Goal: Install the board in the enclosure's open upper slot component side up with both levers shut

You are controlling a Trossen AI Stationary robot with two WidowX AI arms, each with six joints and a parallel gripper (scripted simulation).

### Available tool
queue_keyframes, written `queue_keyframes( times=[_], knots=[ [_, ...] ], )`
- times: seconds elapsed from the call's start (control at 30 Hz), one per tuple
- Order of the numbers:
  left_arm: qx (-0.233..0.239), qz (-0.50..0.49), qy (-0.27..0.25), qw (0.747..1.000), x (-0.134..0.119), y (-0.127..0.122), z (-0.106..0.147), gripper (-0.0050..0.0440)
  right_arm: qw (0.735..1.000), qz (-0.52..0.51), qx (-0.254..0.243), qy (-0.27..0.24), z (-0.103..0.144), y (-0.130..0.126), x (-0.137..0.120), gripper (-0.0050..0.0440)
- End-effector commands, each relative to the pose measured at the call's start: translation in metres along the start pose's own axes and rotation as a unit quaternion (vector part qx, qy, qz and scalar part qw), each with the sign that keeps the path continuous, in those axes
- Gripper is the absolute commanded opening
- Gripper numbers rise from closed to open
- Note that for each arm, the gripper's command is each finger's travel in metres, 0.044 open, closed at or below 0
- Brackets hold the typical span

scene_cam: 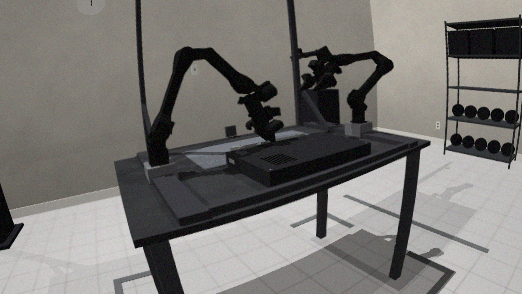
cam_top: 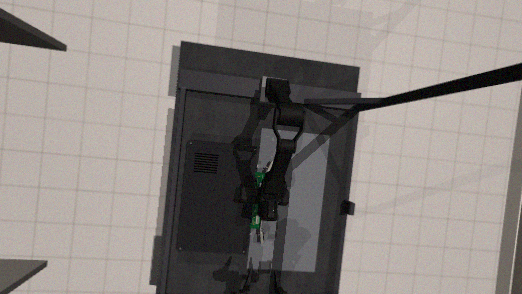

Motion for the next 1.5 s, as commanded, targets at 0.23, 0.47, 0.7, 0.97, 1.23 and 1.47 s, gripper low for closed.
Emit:
queue_keyframes(
  times=[0.23, 0.47, 0.7, 0.97, 1.23, 1.47],
  knots=[
    [-0.001, 0.003, -0.009, 1.0, 0.004, 0.0, 0.003, 0.04, 1.0, 0.001, -0.002, -0.021, 0.01, -0.001, 0.006, 0.0129],
    [-0.001, 0.003, -0.009, 1.0, 0.004, 0.0, 0.003, 0.04, 1.0, 0.001, -0.003, -0.027, 0.017, -0.001, 0.008, 0.0153],
    [-0.001, 0.003, -0.009, 1.0, 0.004, 0.0, 0.003, 0.04, 1.0, 0.001, -0.003, -0.028, 0.034, -0.001, 0.008, 0.0201],
    [-0.001, 0.003, -0.009, 1.0, 0.004, 0.0, 0.003, 0.04, 0.999, 0.0, -0.004, -0.036, 0.076, -0.001, 0.012, 0.03],
    [-0.02, 0.002, 0.047, 0.999, 0.002, -0.006, -0.004, 0.0232, 0.998, -0.056, 0.006, 0.038, 0.077, 0.015, -0.023, 0.015],
    [-0.026, 0.01, 0.192, 0.981, -0.008, -0.015, -0.031, 0.015, 0.978, -0.15, -0.003, 0.146, 0.085, 0.032, -0.069, 0.015]
  ],
)
Point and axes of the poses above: on each arm, the point midway between the two fingers, 35 mm back from their tips, its own z axis back along the fingers, its own y axis across the jaws, x = y × z, the point moved 6 cm from there along z, back along the fingers, and after that the axes turned 4 degrees about z, right-handed, at the moved point
